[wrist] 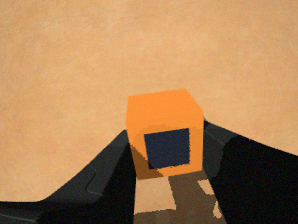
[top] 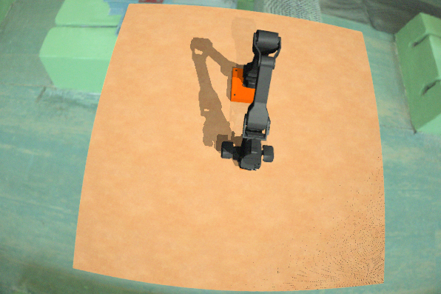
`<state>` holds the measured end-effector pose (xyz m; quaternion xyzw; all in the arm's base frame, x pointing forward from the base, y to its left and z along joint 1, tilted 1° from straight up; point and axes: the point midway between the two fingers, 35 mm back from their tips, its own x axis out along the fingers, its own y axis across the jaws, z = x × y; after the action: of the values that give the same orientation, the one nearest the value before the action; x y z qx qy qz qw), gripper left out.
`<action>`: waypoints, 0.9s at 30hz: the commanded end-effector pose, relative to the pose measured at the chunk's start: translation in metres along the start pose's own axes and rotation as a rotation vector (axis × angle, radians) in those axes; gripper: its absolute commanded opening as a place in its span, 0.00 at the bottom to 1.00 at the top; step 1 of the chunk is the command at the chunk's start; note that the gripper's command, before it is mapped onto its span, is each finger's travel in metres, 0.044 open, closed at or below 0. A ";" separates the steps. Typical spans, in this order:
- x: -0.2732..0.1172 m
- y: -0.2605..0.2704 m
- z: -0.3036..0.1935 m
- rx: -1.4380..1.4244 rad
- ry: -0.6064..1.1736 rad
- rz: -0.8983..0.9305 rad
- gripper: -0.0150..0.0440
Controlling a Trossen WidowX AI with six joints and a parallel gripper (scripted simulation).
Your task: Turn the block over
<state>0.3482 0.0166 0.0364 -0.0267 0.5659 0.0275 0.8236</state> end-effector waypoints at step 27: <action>0.027 0.000 -0.002 -0.003 -0.385 0.006 0.25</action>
<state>0.3557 0.0167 0.0140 -0.0204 0.4144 0.0320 0.9093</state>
